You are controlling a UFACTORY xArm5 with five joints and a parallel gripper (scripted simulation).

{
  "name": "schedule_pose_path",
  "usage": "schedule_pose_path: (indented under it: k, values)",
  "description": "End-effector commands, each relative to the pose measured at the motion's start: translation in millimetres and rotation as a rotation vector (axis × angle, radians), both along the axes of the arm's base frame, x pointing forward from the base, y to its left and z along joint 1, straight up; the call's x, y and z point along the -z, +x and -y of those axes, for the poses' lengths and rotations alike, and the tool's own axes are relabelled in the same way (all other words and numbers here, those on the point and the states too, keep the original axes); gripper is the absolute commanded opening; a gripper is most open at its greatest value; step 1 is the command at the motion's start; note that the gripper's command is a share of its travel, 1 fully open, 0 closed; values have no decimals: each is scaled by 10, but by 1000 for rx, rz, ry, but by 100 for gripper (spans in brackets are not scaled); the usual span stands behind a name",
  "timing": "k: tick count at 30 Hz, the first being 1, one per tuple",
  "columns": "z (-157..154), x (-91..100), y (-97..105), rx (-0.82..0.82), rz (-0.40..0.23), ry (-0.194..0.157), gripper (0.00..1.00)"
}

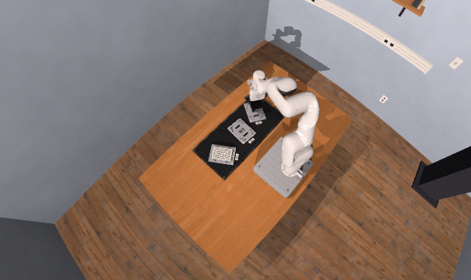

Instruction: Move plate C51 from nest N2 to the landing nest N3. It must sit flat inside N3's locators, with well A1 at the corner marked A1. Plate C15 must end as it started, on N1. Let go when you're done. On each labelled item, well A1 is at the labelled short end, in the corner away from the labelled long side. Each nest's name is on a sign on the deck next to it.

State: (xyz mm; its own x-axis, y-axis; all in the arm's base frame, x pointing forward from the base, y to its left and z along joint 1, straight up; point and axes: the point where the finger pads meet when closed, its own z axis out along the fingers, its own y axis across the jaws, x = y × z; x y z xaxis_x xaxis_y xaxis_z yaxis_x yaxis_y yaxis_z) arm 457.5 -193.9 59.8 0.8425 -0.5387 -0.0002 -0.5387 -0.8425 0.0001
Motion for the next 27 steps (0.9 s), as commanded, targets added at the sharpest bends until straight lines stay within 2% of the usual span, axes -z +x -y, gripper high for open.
schedule_pose_path:
  k: [1,5,7,9,21,27]
  values:
    - [3,-21,8,0,0,-6,0]
    - [3,-21,8,0,0,-6,0]
    - [-95,-20,-11,-67,0,-6,0]
    - [-95,-20,-11,-67,0,-6,0]
    - [-685,-17,-129,-467,-1,-5,0]
    - [-881,-16,-168,-484,-1,-5,0]
